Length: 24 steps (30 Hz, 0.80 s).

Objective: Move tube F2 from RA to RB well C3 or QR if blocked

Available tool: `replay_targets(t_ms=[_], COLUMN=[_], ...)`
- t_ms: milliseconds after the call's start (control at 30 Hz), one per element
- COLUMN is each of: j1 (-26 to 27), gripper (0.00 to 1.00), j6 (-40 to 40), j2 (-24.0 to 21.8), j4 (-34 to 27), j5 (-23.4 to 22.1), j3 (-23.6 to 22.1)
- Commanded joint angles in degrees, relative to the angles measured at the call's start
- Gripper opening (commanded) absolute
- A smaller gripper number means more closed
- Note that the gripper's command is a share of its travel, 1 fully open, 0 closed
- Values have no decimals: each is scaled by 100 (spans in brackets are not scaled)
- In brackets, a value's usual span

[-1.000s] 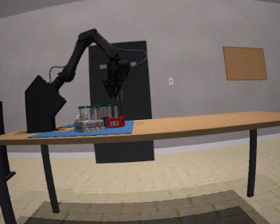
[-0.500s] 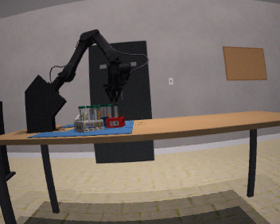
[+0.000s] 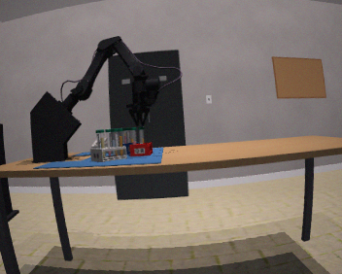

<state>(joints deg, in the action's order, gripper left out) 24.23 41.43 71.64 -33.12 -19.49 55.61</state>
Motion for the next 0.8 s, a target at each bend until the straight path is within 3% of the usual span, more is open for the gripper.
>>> replay_targets(t_ms=[0,767], j1=[-36,-89], gripper=[30,30], j6=[52,106], j2=[-20,136], j4=[140,349], j5=[93,144], j3=[-5,-221])
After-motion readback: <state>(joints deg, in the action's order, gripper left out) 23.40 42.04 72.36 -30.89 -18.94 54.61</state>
